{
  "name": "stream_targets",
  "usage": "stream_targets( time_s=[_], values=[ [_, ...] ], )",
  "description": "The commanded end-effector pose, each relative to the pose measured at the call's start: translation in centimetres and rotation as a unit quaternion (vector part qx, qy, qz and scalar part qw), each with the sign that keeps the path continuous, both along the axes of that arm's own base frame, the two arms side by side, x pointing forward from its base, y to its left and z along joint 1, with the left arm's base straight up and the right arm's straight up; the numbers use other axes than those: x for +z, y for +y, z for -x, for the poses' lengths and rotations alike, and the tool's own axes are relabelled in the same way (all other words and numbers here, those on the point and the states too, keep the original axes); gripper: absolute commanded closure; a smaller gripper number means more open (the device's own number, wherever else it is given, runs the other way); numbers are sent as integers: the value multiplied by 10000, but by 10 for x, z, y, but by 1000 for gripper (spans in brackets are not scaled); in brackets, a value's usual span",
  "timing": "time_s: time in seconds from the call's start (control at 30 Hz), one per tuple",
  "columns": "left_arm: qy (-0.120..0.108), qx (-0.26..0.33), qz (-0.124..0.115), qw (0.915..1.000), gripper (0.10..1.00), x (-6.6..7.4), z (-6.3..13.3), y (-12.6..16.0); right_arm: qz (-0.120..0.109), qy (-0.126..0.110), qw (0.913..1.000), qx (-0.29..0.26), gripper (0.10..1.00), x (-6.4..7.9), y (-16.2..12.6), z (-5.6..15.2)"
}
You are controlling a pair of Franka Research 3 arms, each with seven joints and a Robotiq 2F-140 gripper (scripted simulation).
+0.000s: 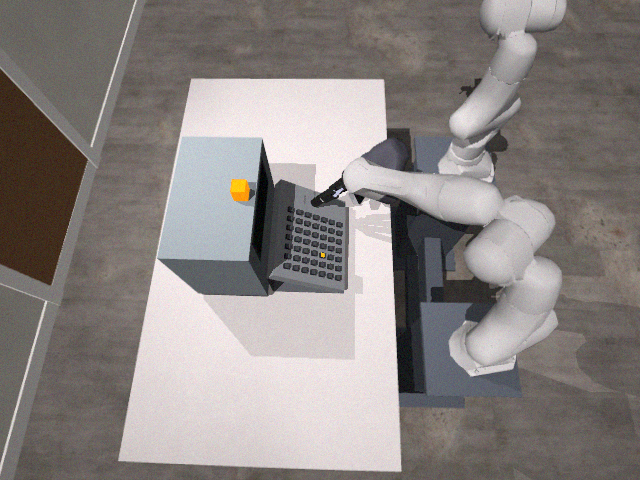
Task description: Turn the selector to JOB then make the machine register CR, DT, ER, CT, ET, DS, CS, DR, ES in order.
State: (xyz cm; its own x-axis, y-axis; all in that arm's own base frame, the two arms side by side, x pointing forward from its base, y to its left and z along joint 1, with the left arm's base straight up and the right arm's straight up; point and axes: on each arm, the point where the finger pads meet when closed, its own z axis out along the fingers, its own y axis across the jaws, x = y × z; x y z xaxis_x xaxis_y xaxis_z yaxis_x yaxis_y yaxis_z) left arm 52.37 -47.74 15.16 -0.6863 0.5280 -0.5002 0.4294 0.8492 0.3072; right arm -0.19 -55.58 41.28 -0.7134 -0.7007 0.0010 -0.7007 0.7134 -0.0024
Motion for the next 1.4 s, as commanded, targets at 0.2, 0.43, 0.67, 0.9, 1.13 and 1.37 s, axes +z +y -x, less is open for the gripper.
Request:
stream_targets(
  time_s=[0.2, 0.43, 0.67, 0.9, 1.13, 1.37],
  values=[
    [124, -1763, -1263, 9761, 999, 0, -1, 0, -12, 5, 10000, 20, 98, 0, 1, 1],
    [104, -2294, -1636, 9594, 999, 0, -1, 0, -12, 5, 10000, 20, 98, 0, 1, 1],
    [117, -3152, -2241, 9221, 999, 0, -1, 0, -12, 5, 10000, 20, 98, 0, 1, 1],
    [122, -3729, -2645, 8893, 999, 0, -1, 0, -12, 5, 10000, 20, 98, 0, 1, 1],
    [119, -3969, -2814, 8736, 999, 0, -1, 0, -12, 5, 10000, 20, 98, 0, 1, 1],
    [117, -4139, -2933, 8617, 999, 0, -1, 0, -12, 5, 10000, 20, 98, 0, 1, 1]
  ],
)
